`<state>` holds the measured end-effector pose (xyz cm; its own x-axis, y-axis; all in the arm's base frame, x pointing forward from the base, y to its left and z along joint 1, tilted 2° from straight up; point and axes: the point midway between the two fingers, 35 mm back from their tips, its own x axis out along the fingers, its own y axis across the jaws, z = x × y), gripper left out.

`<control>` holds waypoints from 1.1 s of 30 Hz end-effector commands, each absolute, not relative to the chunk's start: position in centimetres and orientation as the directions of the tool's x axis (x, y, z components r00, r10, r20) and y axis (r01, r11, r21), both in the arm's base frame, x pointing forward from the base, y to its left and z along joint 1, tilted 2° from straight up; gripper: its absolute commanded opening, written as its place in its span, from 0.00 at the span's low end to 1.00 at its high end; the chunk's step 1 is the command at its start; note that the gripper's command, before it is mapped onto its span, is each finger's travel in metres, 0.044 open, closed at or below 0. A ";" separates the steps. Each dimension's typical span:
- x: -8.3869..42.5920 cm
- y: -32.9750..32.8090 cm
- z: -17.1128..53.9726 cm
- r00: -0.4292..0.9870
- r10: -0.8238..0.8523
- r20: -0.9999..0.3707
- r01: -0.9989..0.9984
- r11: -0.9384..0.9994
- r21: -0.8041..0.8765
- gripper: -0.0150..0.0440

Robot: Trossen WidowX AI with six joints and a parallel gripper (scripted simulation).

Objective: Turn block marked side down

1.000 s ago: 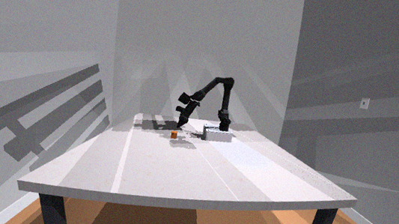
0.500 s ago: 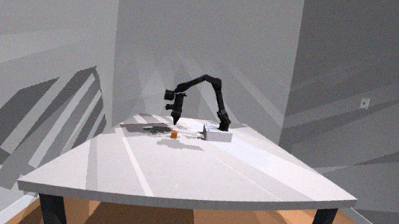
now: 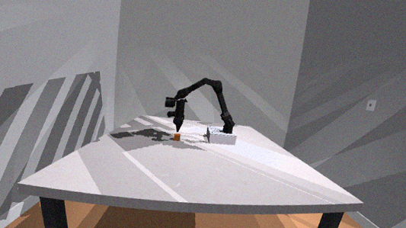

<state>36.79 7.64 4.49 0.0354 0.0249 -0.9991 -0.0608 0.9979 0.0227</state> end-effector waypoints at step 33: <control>37.1 8.0 -0.3 0.040 0.032 -0.999 -0.067 0.997 0.030 0.78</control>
<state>37.09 7.89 -0.14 0.0414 0.0265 -0.9988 -0.0661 0.9975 0.0237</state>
